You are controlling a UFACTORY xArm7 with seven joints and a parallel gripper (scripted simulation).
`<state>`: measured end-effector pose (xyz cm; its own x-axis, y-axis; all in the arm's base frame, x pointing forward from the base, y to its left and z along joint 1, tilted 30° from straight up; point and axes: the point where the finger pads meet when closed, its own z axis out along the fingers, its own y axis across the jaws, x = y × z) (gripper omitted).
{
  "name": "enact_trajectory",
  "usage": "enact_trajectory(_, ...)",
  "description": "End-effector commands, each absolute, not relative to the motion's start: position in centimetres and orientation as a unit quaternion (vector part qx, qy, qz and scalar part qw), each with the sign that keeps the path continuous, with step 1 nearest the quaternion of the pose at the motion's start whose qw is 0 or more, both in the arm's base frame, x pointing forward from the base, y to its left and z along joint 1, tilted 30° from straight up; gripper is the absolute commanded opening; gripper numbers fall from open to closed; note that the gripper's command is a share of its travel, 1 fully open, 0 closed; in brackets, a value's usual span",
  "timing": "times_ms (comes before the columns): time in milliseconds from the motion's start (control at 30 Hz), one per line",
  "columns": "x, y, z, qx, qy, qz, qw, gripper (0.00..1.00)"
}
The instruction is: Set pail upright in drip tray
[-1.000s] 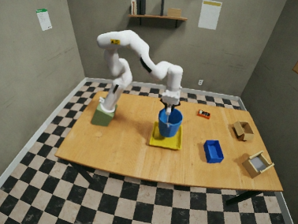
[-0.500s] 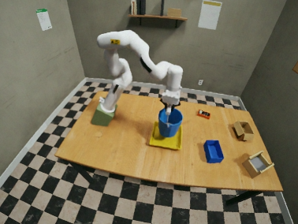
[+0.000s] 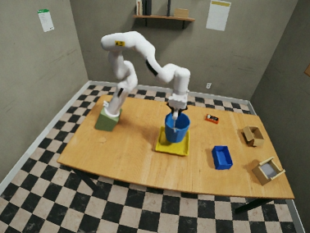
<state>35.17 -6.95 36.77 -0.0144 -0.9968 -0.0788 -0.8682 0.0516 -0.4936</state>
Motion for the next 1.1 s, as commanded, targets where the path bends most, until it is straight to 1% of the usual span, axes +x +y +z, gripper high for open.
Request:
enact_trajectory(0, 35.2, -7.0, 37.0, -0.670, 0.695, -0.157, 0.208, 0.00)
enact_trajectory(1067, 36.0, -6.9, 35.7, -0.670, 0.695, -0.157, 0.208, 0.00)
